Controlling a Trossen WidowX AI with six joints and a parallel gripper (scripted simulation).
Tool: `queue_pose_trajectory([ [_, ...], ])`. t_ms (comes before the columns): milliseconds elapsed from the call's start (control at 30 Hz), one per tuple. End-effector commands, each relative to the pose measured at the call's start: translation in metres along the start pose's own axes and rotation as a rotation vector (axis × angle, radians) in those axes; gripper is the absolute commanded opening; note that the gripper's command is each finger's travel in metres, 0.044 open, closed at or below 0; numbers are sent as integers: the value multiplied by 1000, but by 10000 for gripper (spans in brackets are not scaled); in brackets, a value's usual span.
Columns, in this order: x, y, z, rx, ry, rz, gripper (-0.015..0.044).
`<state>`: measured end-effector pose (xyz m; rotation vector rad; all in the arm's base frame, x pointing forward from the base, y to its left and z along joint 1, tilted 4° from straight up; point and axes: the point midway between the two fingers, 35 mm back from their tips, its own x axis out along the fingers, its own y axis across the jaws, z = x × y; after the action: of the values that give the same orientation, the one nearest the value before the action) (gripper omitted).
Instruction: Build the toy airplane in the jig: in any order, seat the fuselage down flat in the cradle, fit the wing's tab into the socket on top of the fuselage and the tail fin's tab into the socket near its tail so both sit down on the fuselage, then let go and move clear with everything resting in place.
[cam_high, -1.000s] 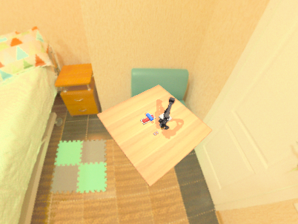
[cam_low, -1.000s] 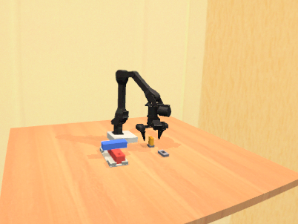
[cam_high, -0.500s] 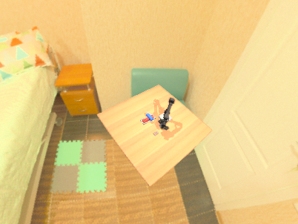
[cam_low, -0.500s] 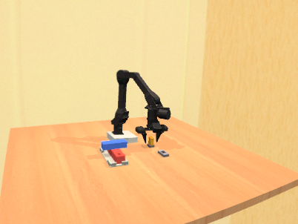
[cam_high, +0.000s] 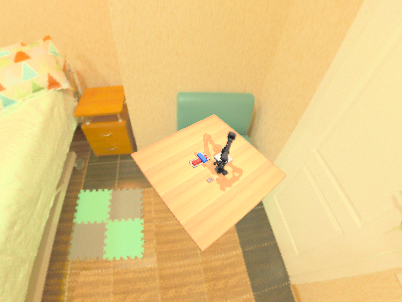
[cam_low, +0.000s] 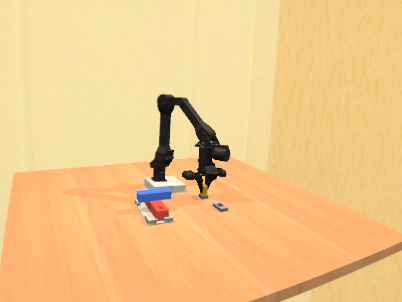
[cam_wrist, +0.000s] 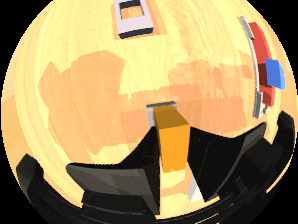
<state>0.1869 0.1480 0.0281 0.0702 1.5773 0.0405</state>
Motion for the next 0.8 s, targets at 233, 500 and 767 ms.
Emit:
queue_pose_trajectory([
  [233,-11,6,10,7,-54,43,0],
  [500,-28,10,15,9,-77,59,0],
  [767,-51,10,15,8,-60,46,0],
])
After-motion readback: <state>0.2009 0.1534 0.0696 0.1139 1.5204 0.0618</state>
